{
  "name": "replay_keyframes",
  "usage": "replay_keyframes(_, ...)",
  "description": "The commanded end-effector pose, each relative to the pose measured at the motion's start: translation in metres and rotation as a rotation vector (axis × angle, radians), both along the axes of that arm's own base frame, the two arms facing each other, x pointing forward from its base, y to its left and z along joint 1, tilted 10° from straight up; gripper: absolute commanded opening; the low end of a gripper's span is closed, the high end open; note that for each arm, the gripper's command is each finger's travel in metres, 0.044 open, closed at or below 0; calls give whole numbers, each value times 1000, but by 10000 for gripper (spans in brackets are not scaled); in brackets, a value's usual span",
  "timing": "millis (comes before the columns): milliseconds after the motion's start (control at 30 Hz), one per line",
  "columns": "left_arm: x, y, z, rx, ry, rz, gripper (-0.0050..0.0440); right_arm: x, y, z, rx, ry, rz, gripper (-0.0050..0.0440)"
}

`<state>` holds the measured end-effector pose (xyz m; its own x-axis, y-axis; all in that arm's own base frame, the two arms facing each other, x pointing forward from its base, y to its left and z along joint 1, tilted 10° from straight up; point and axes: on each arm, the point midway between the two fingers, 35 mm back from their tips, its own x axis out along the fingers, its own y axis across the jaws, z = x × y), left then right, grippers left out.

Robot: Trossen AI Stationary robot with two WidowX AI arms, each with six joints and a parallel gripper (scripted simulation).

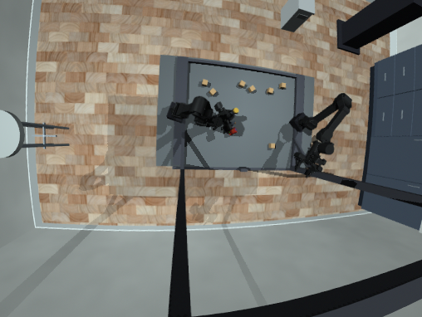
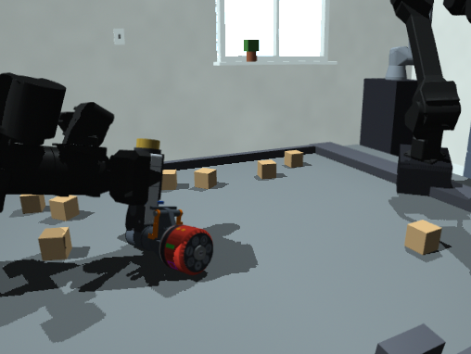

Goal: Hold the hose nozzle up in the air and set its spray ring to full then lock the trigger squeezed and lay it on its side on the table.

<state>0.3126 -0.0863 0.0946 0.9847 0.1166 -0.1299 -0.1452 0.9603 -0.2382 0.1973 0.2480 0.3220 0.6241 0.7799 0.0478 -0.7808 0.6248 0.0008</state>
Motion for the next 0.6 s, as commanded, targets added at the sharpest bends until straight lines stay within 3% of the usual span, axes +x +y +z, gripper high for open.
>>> replay_keyframes(0,-2,2,-3,22,14,-1,173,-1,-1,8,17,-14,-3,408)
replay_keyframes(567,-3,2,2,22,13,2,173,-1,-1,8,17,-14,-3,408)
